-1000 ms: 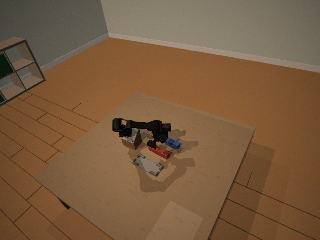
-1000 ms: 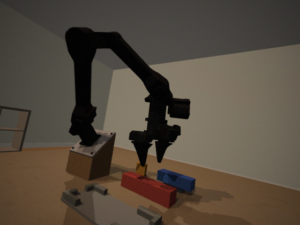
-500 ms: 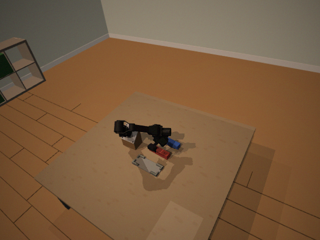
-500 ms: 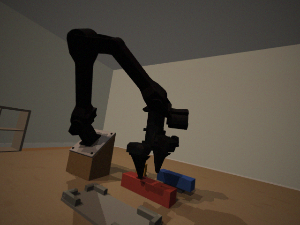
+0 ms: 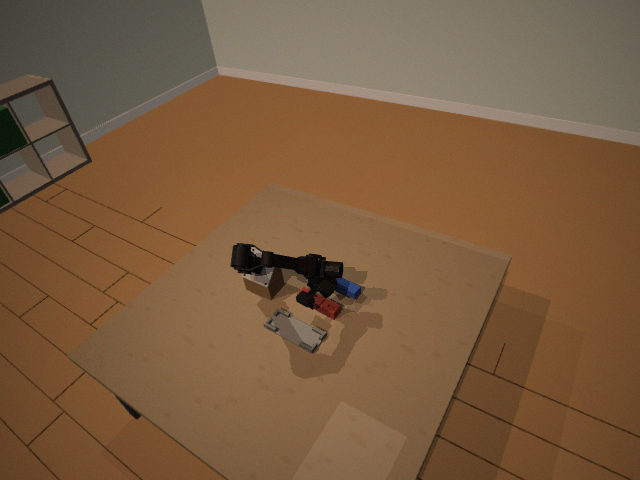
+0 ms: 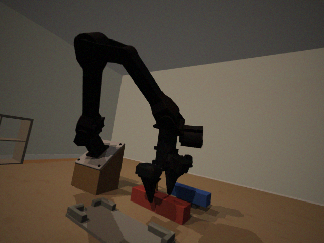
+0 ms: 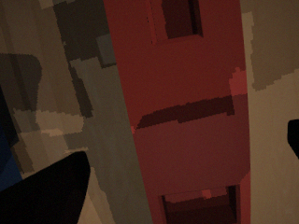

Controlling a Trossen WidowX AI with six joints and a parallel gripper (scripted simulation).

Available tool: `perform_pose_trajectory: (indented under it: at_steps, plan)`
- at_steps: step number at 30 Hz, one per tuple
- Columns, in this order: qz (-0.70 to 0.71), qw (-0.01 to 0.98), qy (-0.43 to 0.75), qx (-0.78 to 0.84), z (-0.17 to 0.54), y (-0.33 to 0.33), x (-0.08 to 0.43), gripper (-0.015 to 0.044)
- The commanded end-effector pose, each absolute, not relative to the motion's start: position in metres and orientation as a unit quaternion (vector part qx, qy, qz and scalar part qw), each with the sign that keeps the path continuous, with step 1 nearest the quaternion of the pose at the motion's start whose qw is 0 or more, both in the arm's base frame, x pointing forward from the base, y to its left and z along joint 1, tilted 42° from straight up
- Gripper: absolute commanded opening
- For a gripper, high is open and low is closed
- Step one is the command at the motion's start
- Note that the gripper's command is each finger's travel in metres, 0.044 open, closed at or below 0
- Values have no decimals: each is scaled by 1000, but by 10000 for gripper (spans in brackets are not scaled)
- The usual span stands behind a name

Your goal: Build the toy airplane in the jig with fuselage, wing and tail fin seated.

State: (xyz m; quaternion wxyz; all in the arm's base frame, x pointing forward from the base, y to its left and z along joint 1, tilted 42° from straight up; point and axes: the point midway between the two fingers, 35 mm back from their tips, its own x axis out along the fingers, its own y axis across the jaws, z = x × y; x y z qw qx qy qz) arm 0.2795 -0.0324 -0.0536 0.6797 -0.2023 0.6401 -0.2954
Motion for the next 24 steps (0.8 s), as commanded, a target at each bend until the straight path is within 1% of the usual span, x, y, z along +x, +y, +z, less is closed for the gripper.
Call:
perform_pose_trajectory:
  at_steps: [1, 13, 22, 24]
  plan:
    - [-295, 675, 643, -207, -60, -39, 276, 440]
    - [-296, 675, 643, -208, -71, -50, 275, 440]
    - [-296, 675, 643, -208, -71, -50, 275, 204]
    - [-296, 675, 643, -208, -71, -50, 275, 190]
